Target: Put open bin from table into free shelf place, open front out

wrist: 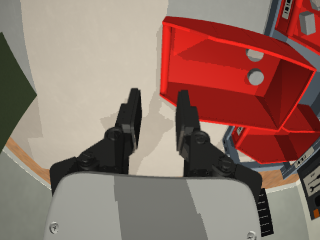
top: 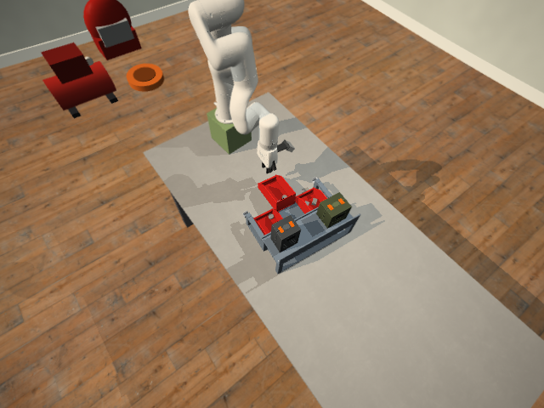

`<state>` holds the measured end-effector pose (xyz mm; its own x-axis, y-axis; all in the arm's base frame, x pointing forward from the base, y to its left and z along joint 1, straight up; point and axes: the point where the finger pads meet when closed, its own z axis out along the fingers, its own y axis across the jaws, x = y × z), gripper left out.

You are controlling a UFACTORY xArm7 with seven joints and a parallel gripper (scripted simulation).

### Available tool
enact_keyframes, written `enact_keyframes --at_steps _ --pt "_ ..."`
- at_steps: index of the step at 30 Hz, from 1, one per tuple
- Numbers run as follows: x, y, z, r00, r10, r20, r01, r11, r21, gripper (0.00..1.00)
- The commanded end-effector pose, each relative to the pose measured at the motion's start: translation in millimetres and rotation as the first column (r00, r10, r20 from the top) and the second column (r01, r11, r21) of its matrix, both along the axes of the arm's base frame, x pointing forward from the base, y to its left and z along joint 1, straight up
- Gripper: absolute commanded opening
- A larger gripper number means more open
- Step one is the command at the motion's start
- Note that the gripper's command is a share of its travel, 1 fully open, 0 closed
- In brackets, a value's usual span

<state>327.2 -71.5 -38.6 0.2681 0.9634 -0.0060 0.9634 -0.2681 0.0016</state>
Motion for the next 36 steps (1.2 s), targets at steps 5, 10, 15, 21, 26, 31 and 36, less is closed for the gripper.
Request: enact_keyframes --at_steps 5,10,15,21,26,31,36 --pt "1.7 -0.5 0.8 1.0 0.0 0.002 0.0 1.0 -0.001 0.33" --pt "3.7 -1.0 1.2 1.0 0.0 0.002 0.0 1.0 -0.001 0.33" --pt "4.2 -1.2 1.4 1.0 0.0 0.003 0.0 1.0 -0.001 0.33" --pt "4.2 -1.2 1.4 1.0 0.0 0.003 0.0 1.0 -0.001 0.33" --pt "4.1 -1.1 1.3 1.0 0.0 0.002 0.0 1.0 -0.001 1.0" --pt "4.1 -1.1 1.3 1.0 0.0 0.002 0.0 1.0 -0.001 1.0" --pt "4.1 -1.1 1.3 1.0 0.0 0.002 0.0 1.0 -0.001 1.0"
